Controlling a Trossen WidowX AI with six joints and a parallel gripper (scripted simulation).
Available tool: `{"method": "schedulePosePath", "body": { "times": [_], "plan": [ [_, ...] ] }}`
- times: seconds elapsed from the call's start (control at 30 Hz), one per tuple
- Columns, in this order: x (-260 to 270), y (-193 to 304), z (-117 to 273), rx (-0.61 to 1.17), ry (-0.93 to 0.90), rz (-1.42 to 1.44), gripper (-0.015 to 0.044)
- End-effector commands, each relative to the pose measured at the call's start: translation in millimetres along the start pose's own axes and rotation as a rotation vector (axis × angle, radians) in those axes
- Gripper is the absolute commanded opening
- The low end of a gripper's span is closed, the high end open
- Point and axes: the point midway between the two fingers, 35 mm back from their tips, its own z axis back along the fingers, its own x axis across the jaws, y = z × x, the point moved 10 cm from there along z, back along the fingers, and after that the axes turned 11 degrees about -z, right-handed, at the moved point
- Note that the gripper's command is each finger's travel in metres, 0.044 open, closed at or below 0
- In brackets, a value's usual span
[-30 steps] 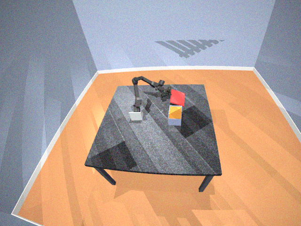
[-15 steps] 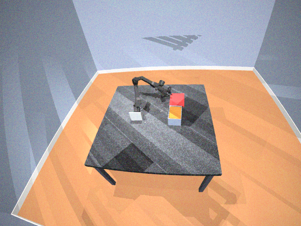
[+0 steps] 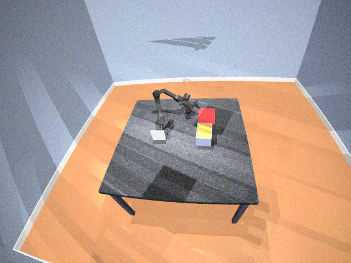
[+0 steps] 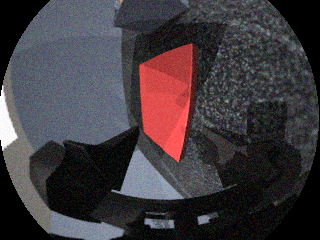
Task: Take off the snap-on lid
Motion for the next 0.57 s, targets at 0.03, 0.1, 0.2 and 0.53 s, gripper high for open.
{"method": "schedulePosePath", "body": {
  "times": [0.03,0.1,0.2,0.53],
  "plan": [
    [-5,-1,9,0.001,-0.006,-0.005,0.044],
    [-8,-2,12,0.001,-0.006,-0.005,0.044],
    [-12,-2,17,0.001,-0.006,-0.006,0.044],
    [-24,-5,32,0.0,-0.005,-0.007,0.044]
  ]
}}
